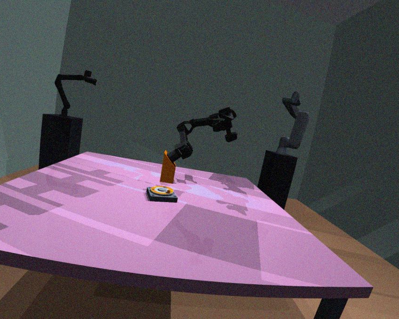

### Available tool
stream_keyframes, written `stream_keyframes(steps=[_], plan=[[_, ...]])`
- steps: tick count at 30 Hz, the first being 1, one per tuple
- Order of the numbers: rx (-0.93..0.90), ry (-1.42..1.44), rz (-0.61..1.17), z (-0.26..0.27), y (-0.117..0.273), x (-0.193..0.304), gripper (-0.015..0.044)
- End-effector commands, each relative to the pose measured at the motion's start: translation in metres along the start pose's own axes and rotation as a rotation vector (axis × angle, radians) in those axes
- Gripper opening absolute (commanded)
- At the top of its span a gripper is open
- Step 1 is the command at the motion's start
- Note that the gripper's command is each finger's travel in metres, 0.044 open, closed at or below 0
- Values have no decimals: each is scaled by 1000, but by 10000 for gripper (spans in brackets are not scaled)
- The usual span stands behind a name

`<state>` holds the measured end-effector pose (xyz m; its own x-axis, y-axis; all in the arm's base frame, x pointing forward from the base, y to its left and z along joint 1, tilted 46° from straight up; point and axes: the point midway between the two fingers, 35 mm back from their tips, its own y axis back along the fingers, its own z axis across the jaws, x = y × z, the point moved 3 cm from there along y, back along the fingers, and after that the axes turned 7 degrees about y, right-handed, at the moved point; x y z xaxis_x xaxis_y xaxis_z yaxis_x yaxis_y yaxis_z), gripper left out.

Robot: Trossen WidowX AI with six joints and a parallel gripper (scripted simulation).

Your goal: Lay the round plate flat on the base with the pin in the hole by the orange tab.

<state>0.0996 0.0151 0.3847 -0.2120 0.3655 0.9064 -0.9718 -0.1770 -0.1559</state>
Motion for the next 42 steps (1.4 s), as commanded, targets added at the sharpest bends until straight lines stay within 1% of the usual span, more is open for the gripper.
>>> stream_keyframes(steps=[1, 3, 8, 10, 15, 16, 18, 19, 24, 25, 27, 32, 35, 40, 42], plan=[[5, 15, -6, -1, -2, 0, 374], [49, 135, -56, -7, -17, -4, 321], [260, 548, -201, -29, -71, -30, 190], [291, 594, -221, -32, -77, -35, 137], [550, 894, -328, -50, -119, -81, 6], [610, 948, -340, -53, -126, -91, 0], [648, 985, -341, -55, -130, -97, 0], [698, 1028, -340, -56, -136, -105, 0], [1007, 1244, -270, -64, -163, -155, 0], [1016, 1249, -267, -65, -163, -157, 0], [1090, 1289, -240, -65, -169, -171, 0], [1352, 1391, -72, -66, -183, -229, 0], [1413, 1387, -4, -68, -185, -248, 0], [1543, 1383, 272, -74, -185, -303, 0], [1553, 1390, 322, -75, -185, -309, 0]])
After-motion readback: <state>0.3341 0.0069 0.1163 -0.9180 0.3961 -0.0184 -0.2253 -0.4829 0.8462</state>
